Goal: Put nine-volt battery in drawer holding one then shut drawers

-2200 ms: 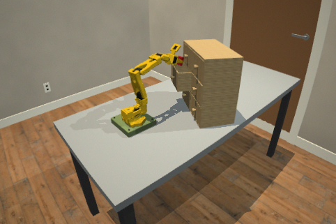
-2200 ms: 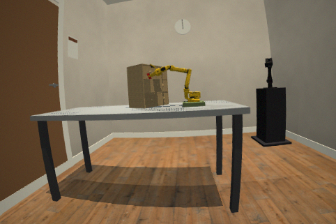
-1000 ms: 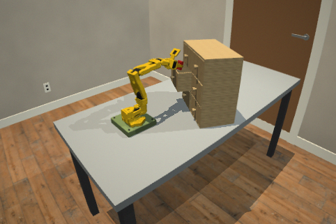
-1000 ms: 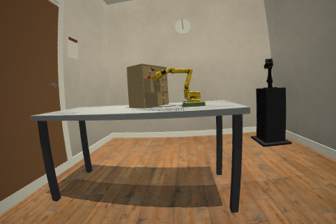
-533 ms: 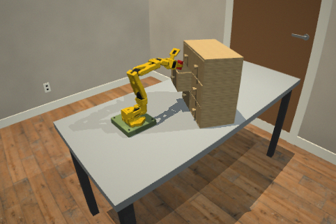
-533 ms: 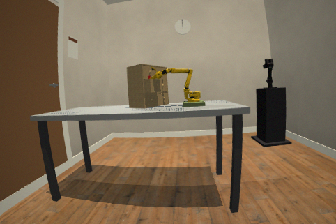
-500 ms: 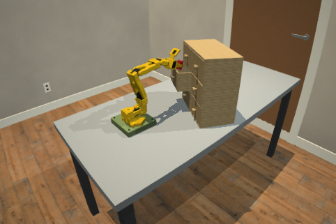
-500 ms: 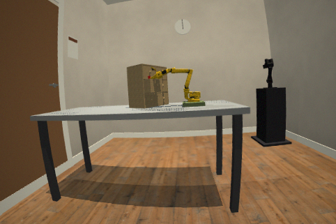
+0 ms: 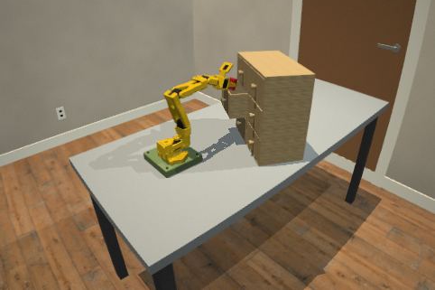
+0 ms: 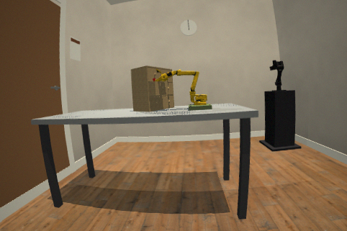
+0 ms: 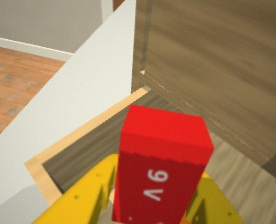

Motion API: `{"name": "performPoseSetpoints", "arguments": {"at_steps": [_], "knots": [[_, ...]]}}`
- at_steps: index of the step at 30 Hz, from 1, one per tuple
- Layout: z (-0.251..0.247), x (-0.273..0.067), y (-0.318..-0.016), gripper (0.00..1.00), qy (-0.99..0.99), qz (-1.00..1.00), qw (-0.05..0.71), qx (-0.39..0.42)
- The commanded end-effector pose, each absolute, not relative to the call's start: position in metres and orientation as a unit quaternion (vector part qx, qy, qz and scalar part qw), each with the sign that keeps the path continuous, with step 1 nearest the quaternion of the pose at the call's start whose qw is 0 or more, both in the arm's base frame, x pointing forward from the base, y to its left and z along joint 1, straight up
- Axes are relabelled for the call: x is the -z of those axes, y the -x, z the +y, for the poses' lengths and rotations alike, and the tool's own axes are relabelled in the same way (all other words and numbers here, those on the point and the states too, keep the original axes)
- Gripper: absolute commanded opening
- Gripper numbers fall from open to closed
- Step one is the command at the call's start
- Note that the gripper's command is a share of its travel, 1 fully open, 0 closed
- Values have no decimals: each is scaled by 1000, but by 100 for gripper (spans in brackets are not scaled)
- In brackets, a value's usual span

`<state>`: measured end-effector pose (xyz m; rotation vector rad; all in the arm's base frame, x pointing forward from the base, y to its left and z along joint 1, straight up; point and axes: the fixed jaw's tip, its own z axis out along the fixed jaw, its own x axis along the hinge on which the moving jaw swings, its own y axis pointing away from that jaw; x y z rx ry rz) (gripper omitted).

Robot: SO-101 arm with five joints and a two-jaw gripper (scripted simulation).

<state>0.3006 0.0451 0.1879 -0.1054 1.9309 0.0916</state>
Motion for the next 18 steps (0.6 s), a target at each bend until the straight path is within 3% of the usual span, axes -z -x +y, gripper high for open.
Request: {"name": "performPoseSetpoints", "arguments": {"at_steps": [1,18], "knots": [[47,-192,-298,0,51,818,572,-40],[47,-193,-301,0,49,818,572,-39]]}}
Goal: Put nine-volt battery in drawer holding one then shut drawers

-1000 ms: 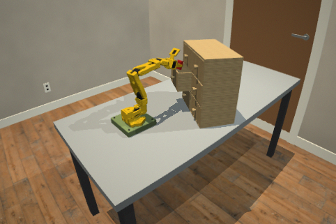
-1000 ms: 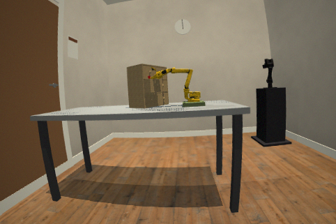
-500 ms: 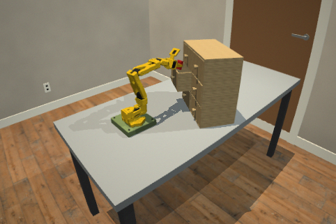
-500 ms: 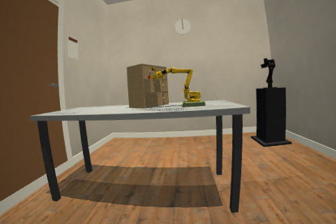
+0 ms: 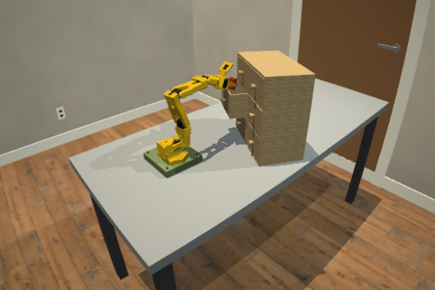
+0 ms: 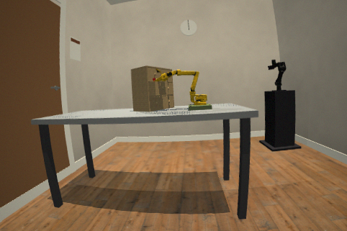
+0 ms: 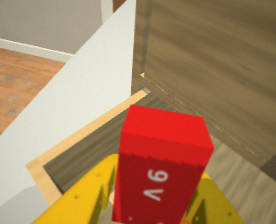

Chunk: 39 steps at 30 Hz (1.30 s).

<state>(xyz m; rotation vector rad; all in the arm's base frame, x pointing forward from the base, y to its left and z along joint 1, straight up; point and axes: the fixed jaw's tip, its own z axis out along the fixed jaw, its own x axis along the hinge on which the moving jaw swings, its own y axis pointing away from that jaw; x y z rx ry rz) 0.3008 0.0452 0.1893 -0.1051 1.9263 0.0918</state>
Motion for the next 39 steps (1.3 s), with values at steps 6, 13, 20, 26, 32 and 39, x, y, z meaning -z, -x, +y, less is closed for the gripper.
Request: {"name": "performPoseSetpoints", "arguments": {"at_steps": [6,13,20,26,32,39], "knots": [[47,-193,-301,0,49,818,572,-39],[47,-193,-301,1,49,818,572,-39],[47,-193,-301,9,49,818,572,-39],[47,-193,-301,16,49,818,572,-39],[47,-193,-301,19,49,818,572,-39],[47,-193,-301,23,49,818,572,-39]]}}
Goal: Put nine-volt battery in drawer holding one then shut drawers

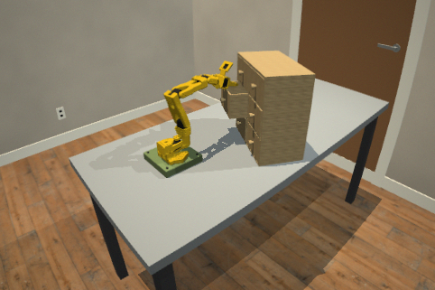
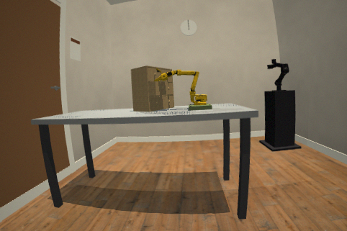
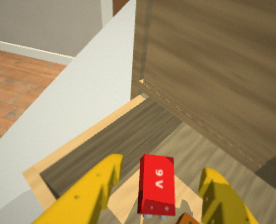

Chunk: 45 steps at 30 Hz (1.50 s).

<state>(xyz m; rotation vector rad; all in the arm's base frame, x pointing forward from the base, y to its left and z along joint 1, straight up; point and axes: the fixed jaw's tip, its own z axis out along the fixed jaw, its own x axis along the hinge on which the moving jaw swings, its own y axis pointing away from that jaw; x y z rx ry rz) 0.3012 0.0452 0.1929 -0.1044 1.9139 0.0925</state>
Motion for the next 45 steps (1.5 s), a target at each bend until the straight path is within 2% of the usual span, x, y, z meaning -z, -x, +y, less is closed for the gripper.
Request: {"name": "performPoseSetpoints", "arguments": {"at_steps": [1,22,38,45], "knots": [[47,-193,-301,23,49,818,572,-39],[47,-193,-301,34,49,818,572,-39],[47,-228,-301,34,55,818,572,-35],[47,-229,-301,34,56,818,572,-35]]}}
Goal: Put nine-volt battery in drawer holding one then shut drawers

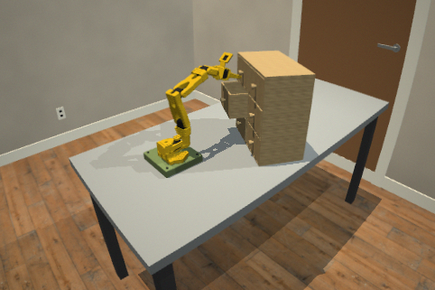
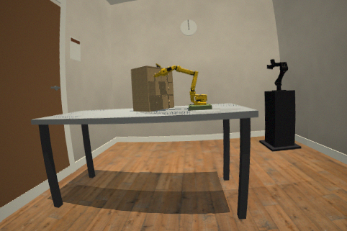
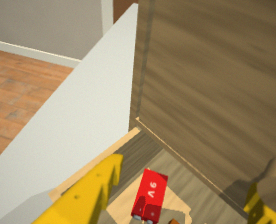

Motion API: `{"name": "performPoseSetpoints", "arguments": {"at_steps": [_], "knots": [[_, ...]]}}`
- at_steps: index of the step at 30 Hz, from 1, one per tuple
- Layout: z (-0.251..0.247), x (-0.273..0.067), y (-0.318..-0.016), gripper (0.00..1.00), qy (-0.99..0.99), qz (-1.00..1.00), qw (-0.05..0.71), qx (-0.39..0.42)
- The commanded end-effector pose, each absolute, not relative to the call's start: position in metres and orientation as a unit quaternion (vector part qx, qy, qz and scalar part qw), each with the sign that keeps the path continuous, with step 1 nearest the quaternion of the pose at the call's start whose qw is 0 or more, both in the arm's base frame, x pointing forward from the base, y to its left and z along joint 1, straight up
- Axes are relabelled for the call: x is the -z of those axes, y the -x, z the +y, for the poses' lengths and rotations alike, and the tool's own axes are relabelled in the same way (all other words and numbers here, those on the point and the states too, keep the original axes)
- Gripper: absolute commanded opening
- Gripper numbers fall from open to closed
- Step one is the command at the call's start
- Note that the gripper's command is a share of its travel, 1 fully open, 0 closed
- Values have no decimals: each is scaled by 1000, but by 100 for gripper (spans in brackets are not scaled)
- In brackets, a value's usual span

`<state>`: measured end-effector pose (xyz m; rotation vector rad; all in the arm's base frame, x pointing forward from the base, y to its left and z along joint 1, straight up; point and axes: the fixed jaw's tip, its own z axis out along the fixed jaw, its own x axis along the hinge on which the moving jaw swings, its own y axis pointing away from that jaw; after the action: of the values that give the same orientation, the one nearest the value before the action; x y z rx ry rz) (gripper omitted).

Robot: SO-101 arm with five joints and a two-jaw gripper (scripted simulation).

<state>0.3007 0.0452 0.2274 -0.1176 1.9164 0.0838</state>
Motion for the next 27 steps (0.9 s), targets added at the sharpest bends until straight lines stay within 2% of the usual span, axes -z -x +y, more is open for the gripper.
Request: {"name": "performPoseSetpoints", "arguments": {"at_steps": [1,13,27], "knots": [[47,-229,-301,34,56,818,572,-35],[47,-229,-301,34,56,818,572,-35],[43,-237,-266,34,57,818,572,-35]]}}
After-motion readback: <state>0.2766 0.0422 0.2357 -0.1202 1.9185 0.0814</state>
